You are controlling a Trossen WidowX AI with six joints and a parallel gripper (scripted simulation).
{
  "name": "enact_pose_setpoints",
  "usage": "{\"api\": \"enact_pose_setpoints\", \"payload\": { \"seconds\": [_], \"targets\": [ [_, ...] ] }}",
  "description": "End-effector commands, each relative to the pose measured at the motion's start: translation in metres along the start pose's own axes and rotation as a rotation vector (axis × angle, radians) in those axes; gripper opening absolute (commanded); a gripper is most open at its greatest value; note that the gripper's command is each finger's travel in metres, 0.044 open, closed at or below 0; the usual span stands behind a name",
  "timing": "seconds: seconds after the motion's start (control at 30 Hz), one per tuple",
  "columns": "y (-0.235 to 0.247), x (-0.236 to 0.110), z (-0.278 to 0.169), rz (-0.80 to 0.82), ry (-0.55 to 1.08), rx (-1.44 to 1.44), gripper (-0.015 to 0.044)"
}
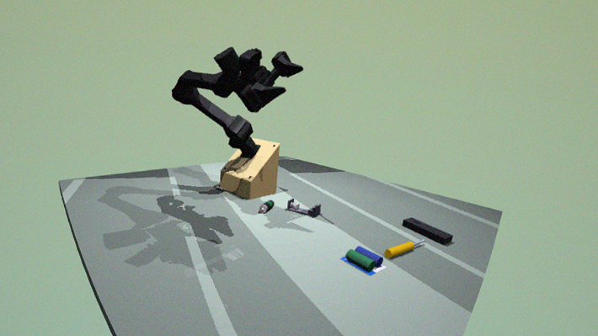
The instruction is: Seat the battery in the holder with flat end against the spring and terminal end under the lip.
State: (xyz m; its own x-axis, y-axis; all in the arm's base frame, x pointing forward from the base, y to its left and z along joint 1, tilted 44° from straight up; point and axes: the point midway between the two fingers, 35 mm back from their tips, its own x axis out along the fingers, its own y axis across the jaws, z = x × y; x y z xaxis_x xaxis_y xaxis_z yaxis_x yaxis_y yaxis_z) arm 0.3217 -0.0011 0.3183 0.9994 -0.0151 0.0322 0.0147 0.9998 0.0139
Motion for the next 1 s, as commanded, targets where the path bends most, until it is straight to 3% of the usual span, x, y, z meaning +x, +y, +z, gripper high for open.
{"api": "enact_pose_setpoints", "payload": {
  "seconds": [0.0, 0.17, 0.37, 0.63, 0.97],
  "targets": [
    [-0.002, 0.002, -0.005, -0.011, 0.019, 0.013, 0.0374],
    [-0.042, 0.011, -0.103, -0.284, 0.36, 0.235, 0.0243],
    [-0.083, -0.021, -0.197, -0.67, 0.652, 0.382, 0.0243],
    [-0.132, -0.119, -0.274, -1.311, 0.895, 0.34, 0.0243],
    [-0.135, -0.128, -0.276, -1.36, 0.904, 0.321, 0.0243]
  ]
}}
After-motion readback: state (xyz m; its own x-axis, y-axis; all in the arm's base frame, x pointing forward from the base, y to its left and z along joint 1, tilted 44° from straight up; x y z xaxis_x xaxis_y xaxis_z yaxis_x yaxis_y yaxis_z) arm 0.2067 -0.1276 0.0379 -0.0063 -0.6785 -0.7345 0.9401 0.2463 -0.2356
